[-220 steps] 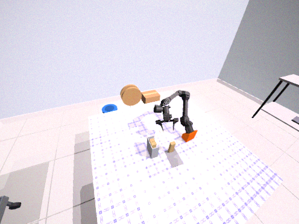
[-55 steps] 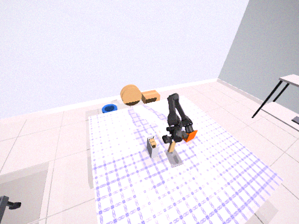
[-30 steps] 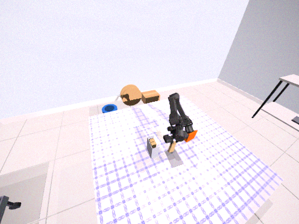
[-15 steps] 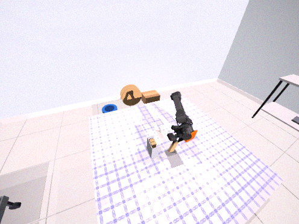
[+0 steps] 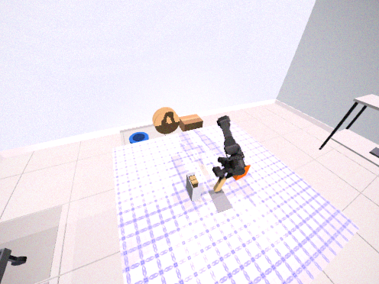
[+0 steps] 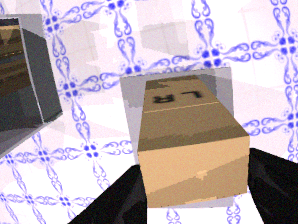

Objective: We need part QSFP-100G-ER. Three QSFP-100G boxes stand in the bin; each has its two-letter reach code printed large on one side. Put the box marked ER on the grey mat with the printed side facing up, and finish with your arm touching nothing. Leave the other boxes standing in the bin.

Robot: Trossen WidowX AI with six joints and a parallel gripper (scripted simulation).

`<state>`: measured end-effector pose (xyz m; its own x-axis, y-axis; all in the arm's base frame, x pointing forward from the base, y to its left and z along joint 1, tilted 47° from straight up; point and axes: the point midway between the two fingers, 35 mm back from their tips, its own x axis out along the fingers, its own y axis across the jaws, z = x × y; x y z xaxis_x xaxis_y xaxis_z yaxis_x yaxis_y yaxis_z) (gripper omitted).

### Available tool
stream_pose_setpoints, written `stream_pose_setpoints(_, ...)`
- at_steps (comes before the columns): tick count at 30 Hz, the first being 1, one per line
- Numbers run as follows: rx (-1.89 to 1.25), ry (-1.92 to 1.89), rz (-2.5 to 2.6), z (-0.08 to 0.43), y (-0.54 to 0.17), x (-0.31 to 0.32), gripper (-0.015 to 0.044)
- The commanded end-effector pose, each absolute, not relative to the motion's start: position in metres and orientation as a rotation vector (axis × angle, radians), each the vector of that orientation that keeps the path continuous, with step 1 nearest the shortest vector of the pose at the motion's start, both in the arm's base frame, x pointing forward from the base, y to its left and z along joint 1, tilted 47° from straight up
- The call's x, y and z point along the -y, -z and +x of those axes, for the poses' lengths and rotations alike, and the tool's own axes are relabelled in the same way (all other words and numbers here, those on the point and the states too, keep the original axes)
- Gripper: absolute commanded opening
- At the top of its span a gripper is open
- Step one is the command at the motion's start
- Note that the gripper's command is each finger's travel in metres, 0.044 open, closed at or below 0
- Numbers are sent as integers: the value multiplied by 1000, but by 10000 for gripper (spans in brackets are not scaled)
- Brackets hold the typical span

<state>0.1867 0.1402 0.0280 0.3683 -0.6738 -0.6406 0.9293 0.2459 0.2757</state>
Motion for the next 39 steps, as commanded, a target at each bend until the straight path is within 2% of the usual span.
stream_pose_setpoints(1, -437, 1143, 697, 185, -33, -147, 151)
stream_pose_setpoints(14, -437, 1143, 697, 181, -45, -158, 151)
stream_pose_setpoints(39, -458, 1133, 692, 228, -54, -165, 151)
